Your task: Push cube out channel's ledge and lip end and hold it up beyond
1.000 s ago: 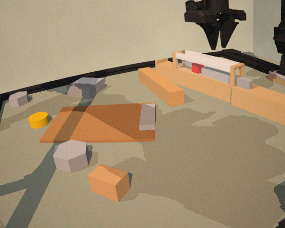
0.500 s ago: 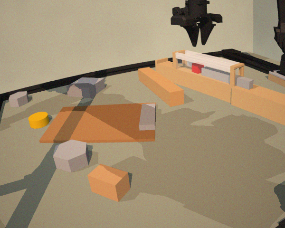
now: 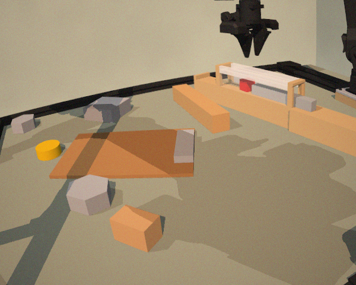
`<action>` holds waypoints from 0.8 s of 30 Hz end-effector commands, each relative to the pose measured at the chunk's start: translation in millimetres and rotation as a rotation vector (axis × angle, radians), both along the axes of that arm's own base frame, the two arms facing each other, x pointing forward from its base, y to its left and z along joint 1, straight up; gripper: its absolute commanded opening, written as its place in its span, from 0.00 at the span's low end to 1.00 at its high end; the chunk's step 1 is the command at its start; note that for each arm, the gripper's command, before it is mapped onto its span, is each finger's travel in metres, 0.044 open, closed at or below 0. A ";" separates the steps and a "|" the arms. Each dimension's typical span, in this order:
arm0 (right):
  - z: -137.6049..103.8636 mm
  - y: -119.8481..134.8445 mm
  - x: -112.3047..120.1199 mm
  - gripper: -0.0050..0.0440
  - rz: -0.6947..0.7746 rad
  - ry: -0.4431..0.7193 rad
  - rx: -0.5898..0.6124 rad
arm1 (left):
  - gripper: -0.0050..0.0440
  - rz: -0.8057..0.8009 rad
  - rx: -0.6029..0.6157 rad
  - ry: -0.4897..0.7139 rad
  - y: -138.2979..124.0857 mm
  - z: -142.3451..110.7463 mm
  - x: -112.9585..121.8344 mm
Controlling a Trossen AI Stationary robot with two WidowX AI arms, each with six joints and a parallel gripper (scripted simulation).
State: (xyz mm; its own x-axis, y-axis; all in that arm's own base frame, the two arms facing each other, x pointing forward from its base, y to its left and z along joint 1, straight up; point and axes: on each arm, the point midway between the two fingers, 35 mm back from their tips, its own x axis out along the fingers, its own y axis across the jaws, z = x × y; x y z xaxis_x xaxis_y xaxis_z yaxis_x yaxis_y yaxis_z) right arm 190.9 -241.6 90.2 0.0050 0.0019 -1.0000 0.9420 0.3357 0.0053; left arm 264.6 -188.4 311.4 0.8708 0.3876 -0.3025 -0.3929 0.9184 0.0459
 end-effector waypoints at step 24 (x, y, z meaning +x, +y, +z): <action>-36.4 -4.0 -0.2 0.51 0.003 0.005 -0.002 | 0.92 0.000 -0.001 -0.002 -0.2 0.2 -0.2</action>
